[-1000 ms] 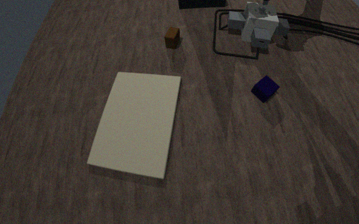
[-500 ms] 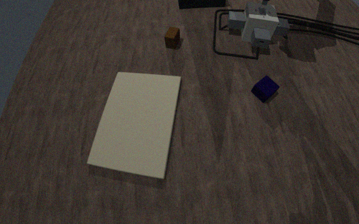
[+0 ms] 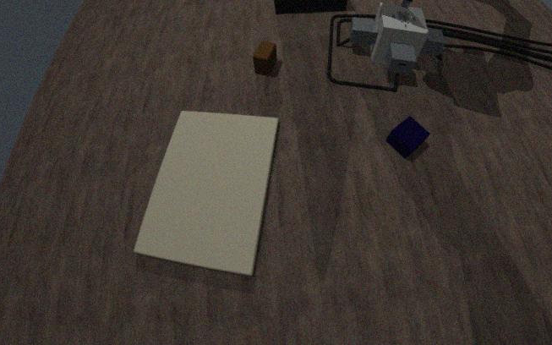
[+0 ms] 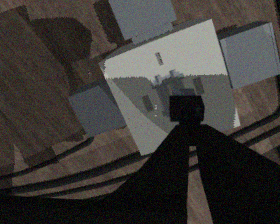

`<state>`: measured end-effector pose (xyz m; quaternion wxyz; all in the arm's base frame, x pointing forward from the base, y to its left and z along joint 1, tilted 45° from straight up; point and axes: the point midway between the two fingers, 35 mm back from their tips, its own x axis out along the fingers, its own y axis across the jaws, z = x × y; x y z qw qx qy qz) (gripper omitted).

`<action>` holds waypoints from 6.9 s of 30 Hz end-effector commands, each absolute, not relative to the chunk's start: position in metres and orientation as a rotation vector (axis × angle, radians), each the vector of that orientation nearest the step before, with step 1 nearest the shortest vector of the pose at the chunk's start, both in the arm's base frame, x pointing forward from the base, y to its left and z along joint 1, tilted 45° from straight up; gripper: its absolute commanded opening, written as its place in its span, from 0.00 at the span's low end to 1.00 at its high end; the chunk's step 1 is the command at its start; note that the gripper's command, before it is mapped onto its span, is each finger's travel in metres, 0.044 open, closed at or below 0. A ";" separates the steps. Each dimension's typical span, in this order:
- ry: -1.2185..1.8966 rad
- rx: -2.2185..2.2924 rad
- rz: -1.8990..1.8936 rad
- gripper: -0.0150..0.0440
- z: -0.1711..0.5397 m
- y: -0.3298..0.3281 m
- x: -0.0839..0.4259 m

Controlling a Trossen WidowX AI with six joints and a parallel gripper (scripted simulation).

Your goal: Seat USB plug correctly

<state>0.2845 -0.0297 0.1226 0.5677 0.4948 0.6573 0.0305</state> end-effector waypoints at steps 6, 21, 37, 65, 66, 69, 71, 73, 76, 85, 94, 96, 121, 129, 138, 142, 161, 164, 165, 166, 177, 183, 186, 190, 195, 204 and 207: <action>1.587 1.362 -0.130 0.25 0.122 -0.029 0.284; 1.617 1.659 -0.461 0.25 0.122 -0.029 0.284; 1.595 1.959 -0.845 0.25 0.122 -0.029 0.284; 1.575 2.058 -0.972 0.25 0.122 -0.029 0.285; 1.575 2.059 -0.972 0.25 0.122 -0.029 0.285; 1.576 2.061 -0.971 0.25 0.122 -0.028 0.285; 1.577 2.062 -0.970 0.25 0.122 -0.028 0.285; 1.577 2.064 -0.970 0.25 0.122 -0.028 0.285; 1.578 2.066 -0.969 0.25 0.122 -0.027 0.285; 1.581 2.072 -0.967 0.25 0.121 -0.026 0.285; 1.583 2.079 -0.964 0.25 0.121 -0.025 0.285; 1.584 2.080 -0.964 0.25 0.121 -0.025 0.286; 1.591 2.099 -0.957 0.25 0.120 -0.022 0.286; 1.593 2.105 -0.955 0.25 0.119 -0.021 0.286; 1.596 2.111 -0.953 0.25 0.119 -0.020 0.286; 1.597 2.114 -0.952 0.25 0.119 -0.020 0.286; 1.602 2.128 -0.946 0.25 0.118 -0.017 0.287; 1.602 2.131 -0.946 0.25 0.118 -0.017 0.287; 1.603 2.131 -0.945 0.25 0.118 -0.017 0.287; 1.603 2.132 -0.945 0.25 0.117 -0.017 0.287; 1.605 2.137 -0.943 0.25 0.117 -0.015 0.287; 1.605 2.137 -0.943 0.25 0.116 -0.015 0.287; 1.605 2.137 -0.943 0.25 0.116 -0.015 0.287; 1.605 2.137 -0.943 0.25 0.116 -0.014 0.287; 1.605 2.137 -0.943 0.25 0.115 -0.014 0.287; 1.605 2.137 -0.943 0.25 0.115 -0.013 0.287; 1.605 2.137 -0.943 0.25 0.114 -0.013 0.287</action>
